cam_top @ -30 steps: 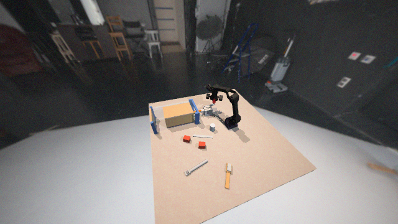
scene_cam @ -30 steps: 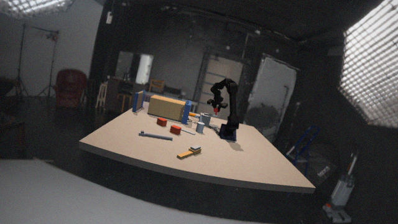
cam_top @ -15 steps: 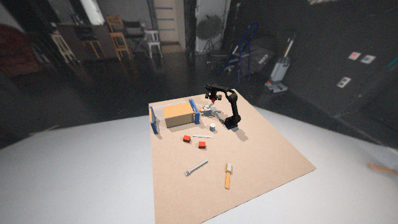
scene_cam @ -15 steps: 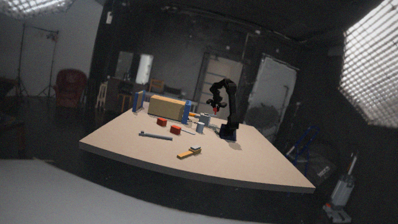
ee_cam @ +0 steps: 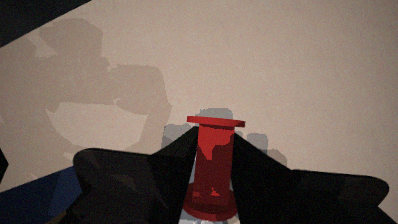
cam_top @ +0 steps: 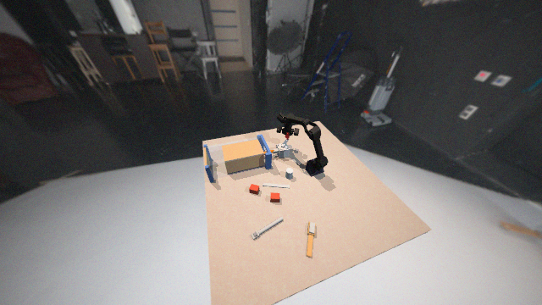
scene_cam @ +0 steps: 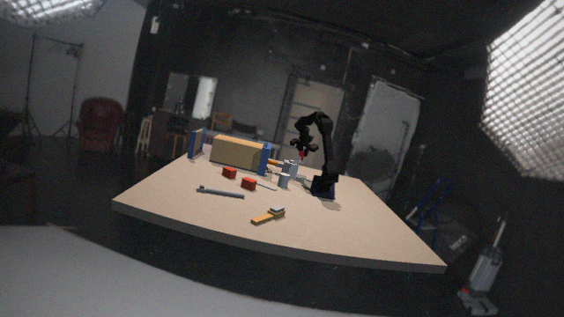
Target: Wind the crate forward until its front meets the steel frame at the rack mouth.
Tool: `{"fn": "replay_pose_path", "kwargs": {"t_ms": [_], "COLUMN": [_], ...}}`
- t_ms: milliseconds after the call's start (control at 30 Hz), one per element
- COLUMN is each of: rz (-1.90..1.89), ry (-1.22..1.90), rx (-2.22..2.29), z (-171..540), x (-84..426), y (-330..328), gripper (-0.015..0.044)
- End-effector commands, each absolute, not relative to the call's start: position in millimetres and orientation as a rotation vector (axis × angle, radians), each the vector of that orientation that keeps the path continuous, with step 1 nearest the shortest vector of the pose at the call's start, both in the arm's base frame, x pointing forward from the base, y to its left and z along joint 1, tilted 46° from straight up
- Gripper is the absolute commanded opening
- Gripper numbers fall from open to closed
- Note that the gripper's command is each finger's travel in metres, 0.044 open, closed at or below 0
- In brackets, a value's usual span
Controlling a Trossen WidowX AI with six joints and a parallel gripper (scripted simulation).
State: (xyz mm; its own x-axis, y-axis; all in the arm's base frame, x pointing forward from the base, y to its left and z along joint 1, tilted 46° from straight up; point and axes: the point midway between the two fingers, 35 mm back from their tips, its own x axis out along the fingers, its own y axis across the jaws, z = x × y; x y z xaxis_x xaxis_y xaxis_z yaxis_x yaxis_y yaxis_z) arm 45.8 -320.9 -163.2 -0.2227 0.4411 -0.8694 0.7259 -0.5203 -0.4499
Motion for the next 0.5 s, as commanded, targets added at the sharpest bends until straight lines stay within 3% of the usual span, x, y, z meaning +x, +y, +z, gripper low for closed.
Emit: {"fn": "replay_pose_path", "kwargs": {"t_ms": [0, 467], "rz": [-1.806, -1.805], "ry": [1.368, 1.367], "rx": [1.802, 1.803], "z": [-171.1, -177.7], "x": [58.3, 72.1], "y": [-326.6, -335.3], "gripper": [0.0, 0.0]}}
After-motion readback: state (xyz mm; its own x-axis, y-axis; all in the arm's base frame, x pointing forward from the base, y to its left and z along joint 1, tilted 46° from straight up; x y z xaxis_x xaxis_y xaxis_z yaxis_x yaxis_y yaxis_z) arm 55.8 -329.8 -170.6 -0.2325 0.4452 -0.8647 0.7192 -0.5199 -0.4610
